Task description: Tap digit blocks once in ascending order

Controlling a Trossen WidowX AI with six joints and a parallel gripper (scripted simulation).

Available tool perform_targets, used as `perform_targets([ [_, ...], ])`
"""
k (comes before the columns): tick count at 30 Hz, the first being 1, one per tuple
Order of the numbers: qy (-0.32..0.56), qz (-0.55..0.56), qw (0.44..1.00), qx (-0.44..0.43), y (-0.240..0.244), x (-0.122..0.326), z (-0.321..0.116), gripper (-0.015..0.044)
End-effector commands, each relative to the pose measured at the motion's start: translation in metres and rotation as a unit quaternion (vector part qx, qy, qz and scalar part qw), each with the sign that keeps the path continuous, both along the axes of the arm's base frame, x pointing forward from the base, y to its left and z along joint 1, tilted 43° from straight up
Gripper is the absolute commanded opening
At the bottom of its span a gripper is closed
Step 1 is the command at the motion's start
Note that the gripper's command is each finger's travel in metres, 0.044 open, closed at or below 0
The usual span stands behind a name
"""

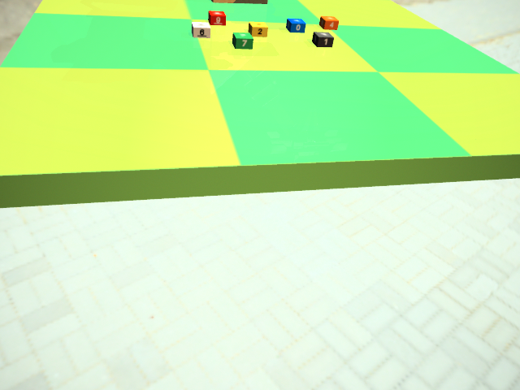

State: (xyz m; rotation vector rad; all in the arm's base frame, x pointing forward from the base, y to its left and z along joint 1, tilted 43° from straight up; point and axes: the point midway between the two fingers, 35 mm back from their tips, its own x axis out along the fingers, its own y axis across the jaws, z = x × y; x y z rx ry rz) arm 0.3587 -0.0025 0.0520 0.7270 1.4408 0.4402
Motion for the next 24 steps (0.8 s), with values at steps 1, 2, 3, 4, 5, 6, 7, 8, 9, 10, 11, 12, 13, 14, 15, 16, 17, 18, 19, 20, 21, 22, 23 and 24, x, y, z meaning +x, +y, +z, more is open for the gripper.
perform_targets([
  [1, 0.011, 0.005, 1.000, -0.003, -0.018, -0.016, -0.020, 0.0020],
  [2, 0.011, 0.005, 1.000, -0.005, -0.032, -0.027, -0.033, 0.0020],
  [3, 0.012, 0.004, 1.000, -0.006, -0.045, -0.039, -0.046, 0.0020],
  [4, 0.012, 0.005, 1.000, -0.006, -0.054, -0.049, -0.055, 0.0020],
  [5, 0.012, 0.005, 1.000, -0.006, -0.061, -0.059, -0.063, 0.0020],
  [6, 0.013, 0.005, 1.000, -0.004, -0.069, -0.072, -0.073, 0.0020],
  [7, 0.012, 0.006, 1.000, -0.003, -0.075, -0.081, -0.080, 0.0020],
  [8, 0.012, 0.006, 1.000, -0.002, -0.077, -0.086, -0.083, 0.0020],
  [9, 0.012, 0.006, 1.000, -0.002, -0.078, -0.088, -0.084, 0.0020],
  [10, 0.012, 0.006, 1.000, -0.002, -0.078, -0.088, -0.084, 0.0020],
  [11, 0.012, 0.006, 1.000, -0.002, -0.078, -0.088, -0.084, 0.0020],
  [12, 0.012, 0.006, 1.000, -0.002, -0.078, -0.088, -0.084, 0.0020],
  [13, 0.012, 0.006, 1.000, -0.002, -0.078, -0.088, -0.084, 0.0020],
  [14, 0.012, 0.006, 1.000, -0.002, -0.078, -0.088, -0.084, 0.0020],
  [15, 0.012, 0.006, 1.000, -0.002, -0.075, -0.087, -0.087, 0.0020],
  [16, 0.012, 0.006, 1.000, -0.002, -0.069, -0.085, -0.095, 0.0020],
  [17, 0.012, 0.006, 1.000, -0.002, -0.058, -0.083, -0.108, 0.0020],
  [18, 0.012, 0.006, 1.000, -0.002, -0.044, -0.081, -0.123, 0.0020],
  [19, 0.012, 0.006, 1.000, -0.001, -0.032, -0.081, -0.134, 0.0020],
  [20, 0.012, 0.006, 1.000, 0.000, -0.025, -0.081, -0.141, 0.0020],
  [21, 0.012, 0.006, 1.000, 0.000, -0.022, -0.081, -0.143, 0.0020],
  [22, 0.012, 0.006, 1.000, 0.000, -0.022, -0.081, -0.143, 0.0020],
  [23, 0.012, 0.006, 1.000, 0.000, -0.022, -0.081, -0.143, 0.0020],
  [24, 0.012, 0.006, 1.000, 0.000, -0.022, -0.081, -0.143, 0.0020],
])
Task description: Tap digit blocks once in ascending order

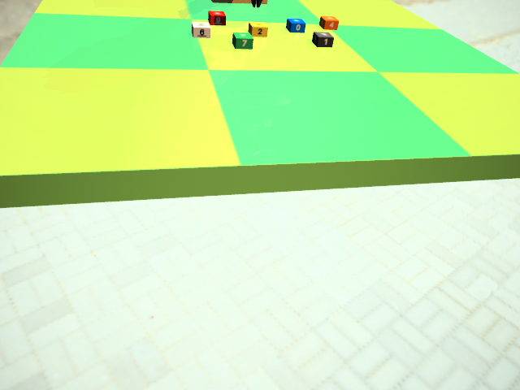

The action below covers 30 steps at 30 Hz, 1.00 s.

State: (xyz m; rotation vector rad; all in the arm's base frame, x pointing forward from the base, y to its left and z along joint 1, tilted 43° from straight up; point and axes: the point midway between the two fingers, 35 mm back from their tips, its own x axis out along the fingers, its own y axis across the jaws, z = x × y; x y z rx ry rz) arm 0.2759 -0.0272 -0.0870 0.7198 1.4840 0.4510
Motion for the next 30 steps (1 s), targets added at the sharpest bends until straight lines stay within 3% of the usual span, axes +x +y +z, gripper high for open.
perform_targets([
  [1, -0.005, -0.007, 1.000, 0.000, 0.003, 0.001, -0.004, 0.0020],
  [22, -0.005, -0.007, 1.000, 0.000, 0.023, 0.004, -0.026, 0.0020],
  [30, -0.006, -0.008, 1.000, -0.001, 0.008, 0.003, -0.011, 0.0020],
])
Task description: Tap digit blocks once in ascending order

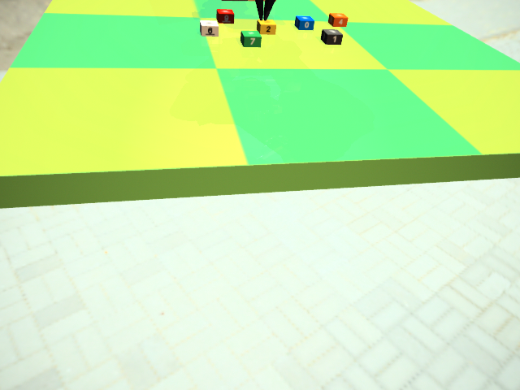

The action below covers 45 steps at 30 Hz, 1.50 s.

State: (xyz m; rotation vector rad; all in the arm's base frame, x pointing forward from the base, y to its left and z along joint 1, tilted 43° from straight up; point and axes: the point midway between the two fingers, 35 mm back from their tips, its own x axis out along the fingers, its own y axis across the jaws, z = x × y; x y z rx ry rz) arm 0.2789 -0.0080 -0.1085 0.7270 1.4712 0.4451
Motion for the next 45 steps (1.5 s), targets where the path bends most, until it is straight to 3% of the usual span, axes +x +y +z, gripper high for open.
perform_targets([
  [1, -0.001, -0.001, 1.000, -0.001, -0.015, -0.001, 0.016, 0.0020],
  [5, -0.001, -0.001, 1.000, -0.001, -0.019, -0.001, 0.020, 0.0020],
  [10, -0.001, -0.001, 1.000, -0.003, -0.070, -0.007, 0.074, 0.0020],
  [15, -0.001, -0.001, 1.000, -0.003, -0.071, -0.007, 0.078, 0.0020],
  [22, 0.001, -0.003, 1.000, -0.010, -0.008, -0.007, 0.141, 0.0020],
  [30, 0.000, -0.001, 1.000, 0.001, 0.064, -0.040, 0.198, 0.0020],
  [35, 0.000, -0.001, 1.000, 0.002, 0.067, -0.040, 0.198, 0.0020],
  [41, 0.000, -0.001, 1.000, 0.002, 0.115, -0.034, 0.146, 0.0020],
  [45, 0.000, -0.001, 1.000, 0.004, 0.121, -0.035, 0.141, 0.0020],
])
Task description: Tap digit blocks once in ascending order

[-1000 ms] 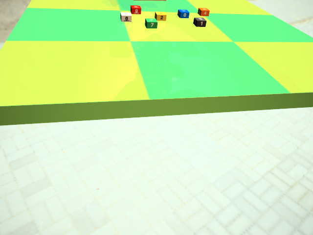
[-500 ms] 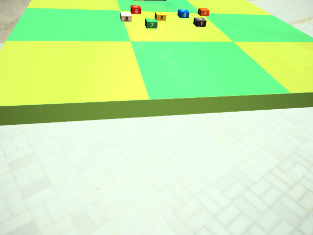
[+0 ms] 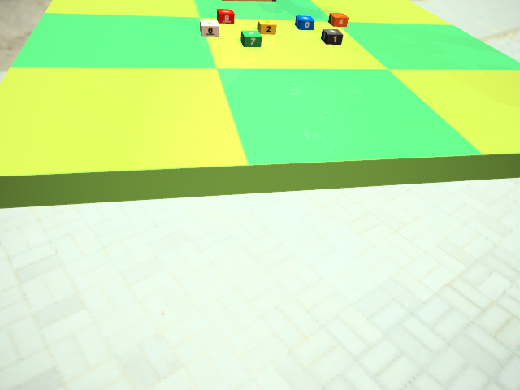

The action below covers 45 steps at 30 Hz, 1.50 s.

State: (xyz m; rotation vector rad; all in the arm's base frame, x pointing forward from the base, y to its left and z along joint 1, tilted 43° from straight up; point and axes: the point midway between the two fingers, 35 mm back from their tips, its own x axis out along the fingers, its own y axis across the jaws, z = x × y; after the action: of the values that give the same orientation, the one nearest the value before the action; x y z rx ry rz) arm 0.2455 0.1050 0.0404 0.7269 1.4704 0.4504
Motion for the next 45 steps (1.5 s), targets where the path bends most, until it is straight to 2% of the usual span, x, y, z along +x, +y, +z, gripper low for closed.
perform_targets([
  [1, 0.001, -0.003, 1.000, 0.002, 0.008, -0.002, -0.008, 0.0020],
  [27, 0.001, -0.002, 1.000, 0.003, 0.029, 0.000, -0.030, 0.0020],
  [36, 0.001, -0.003, 1.000, 0.001, 0.002, -0.001, -0.003, 0.0020],
  [41, 0.001, -0.002, 1.000, -0.001, -0.042, -0.006, 0.044, 0.0020],
  [45, 0.001, -0.003, 1.000, 0.000, -0.048, -0.008, 0.051, 0.0020],
])
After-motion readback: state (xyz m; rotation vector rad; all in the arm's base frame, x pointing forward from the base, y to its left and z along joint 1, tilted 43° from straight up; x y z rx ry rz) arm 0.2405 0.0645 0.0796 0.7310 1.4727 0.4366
